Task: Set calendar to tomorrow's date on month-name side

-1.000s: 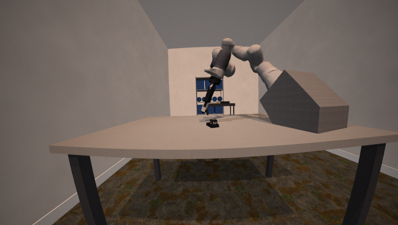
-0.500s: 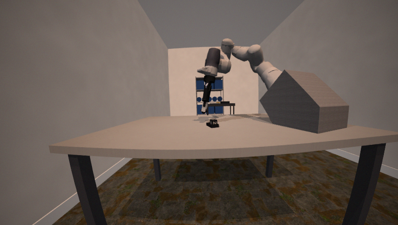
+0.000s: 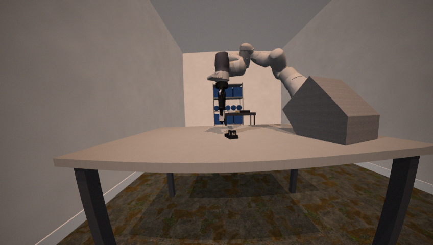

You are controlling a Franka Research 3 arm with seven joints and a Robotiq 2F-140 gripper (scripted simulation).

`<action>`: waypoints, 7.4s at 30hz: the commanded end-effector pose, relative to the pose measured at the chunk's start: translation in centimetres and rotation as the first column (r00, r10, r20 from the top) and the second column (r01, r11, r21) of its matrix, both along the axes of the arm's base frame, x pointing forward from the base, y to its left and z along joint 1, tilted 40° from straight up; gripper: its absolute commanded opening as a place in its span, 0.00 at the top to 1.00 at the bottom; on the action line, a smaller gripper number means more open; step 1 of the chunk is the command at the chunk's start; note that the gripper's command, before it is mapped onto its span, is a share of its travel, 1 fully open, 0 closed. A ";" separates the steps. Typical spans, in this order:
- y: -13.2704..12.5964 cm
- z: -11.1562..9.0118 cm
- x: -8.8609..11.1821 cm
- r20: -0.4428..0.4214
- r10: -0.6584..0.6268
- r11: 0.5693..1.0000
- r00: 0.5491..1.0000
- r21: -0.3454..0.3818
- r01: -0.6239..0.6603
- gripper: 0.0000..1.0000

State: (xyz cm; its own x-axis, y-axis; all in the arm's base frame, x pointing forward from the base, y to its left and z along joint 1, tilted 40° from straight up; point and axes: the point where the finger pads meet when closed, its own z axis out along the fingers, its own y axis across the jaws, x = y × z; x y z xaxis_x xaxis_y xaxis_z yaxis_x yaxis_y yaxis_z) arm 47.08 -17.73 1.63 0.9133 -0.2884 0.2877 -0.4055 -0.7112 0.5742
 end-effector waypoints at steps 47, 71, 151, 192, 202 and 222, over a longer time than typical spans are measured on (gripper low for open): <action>-1.1 0.0 1.2 -0.549 -0.257 0.917 0.795 0.122 0.380 0.83; -1.2 -0.2 1.3 -0.625 -0.282 0.884 0.728 0.126 0.451 0.83; -5.3 -5.1 1.4 -0.625 -0.282 0.884 0.728 0.126 0.451 0.83; -5.5 -5.3 1.4 -0.625 -0.282 0.884 0.728 0.126 0.451 0.83; -5.7 -5.6 1.5 -0.625 -0.282 0.884 0.728 0.126 0.451 0.83; -5.8 -5.6 1.5 -0.625 -0.282 0.884 0.728 0.126 0.451 0.83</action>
State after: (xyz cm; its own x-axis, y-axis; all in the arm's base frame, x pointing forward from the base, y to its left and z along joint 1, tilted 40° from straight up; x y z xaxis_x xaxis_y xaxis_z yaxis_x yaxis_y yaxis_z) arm 48.47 -23.26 -3.91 0.6804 -0.6226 -0.3866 -0.3205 -0.7272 0.6070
